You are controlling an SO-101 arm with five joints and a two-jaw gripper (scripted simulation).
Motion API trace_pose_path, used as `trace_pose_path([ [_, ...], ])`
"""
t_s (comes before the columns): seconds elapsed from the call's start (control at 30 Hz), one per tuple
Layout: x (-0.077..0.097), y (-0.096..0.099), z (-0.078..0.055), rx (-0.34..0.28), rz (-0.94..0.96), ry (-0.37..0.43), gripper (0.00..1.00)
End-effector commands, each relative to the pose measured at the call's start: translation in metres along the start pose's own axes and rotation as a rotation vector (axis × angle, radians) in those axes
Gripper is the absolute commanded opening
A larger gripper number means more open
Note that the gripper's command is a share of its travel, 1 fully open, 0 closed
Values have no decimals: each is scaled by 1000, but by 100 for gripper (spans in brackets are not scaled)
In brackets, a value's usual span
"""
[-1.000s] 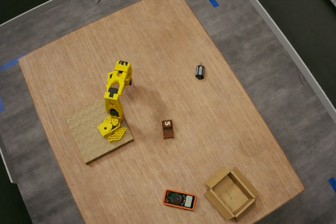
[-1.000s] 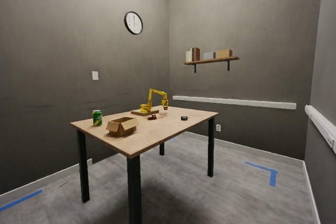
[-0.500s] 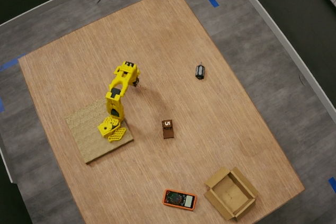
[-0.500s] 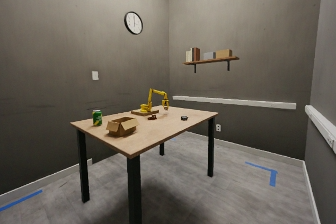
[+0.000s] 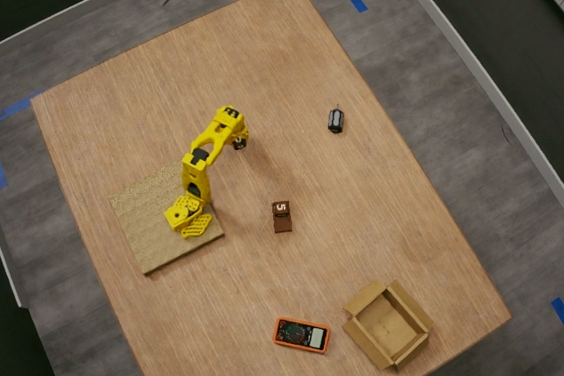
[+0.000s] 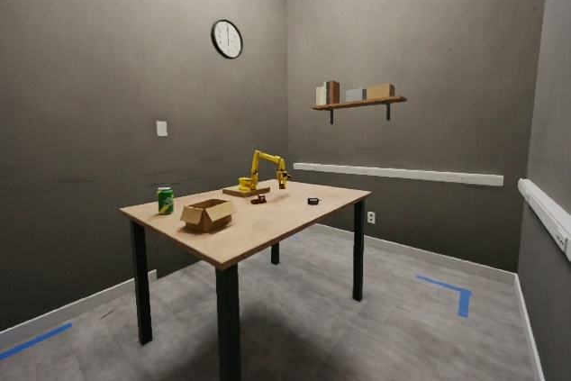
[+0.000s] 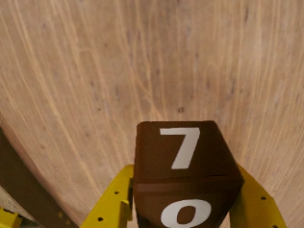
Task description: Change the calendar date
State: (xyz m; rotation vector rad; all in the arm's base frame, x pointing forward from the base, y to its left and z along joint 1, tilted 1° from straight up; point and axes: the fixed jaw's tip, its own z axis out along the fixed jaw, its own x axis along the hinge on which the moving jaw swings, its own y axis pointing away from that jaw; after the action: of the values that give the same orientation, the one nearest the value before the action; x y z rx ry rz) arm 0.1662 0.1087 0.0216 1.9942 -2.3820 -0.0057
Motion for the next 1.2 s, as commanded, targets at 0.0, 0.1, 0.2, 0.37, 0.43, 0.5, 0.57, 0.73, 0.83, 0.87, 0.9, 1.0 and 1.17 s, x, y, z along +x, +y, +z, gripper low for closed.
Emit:
trace_pose_path([
  [0.0, 3, -7, 2, -5, 173, 1, 0],
  [0.1, 6, -11, 3, -6, 270, 1, 0],
  [0.2, 10, -16, 3, -7, 406, 0, 0],
  [0.37, 15, -22, 4, -8, 596, 0, 0],
  [0.43, 17, -25, 5, -9, 658, 0, 0],
  [0.5, 19, -27, 5, -9, 711, 0, 0],
  [0.57, 20, -27, 5, -9, 735, 0, 0],
  [0.73, 22, -30, 5, -10, 806, 0, 0],
  [0.83, 23, -31, 6, -10, 838, 0, 0],
  [0.87, 23, -31, 6, -10, 845, 0, 0],
  [0.9, 23, -31, 6, -10, 850, 0, 0],
  [1.0, 24, -32, 6, -10, 859, 0, 0],
  [1.17, 24, -32, 6, -10, 860, 0, 0],
])
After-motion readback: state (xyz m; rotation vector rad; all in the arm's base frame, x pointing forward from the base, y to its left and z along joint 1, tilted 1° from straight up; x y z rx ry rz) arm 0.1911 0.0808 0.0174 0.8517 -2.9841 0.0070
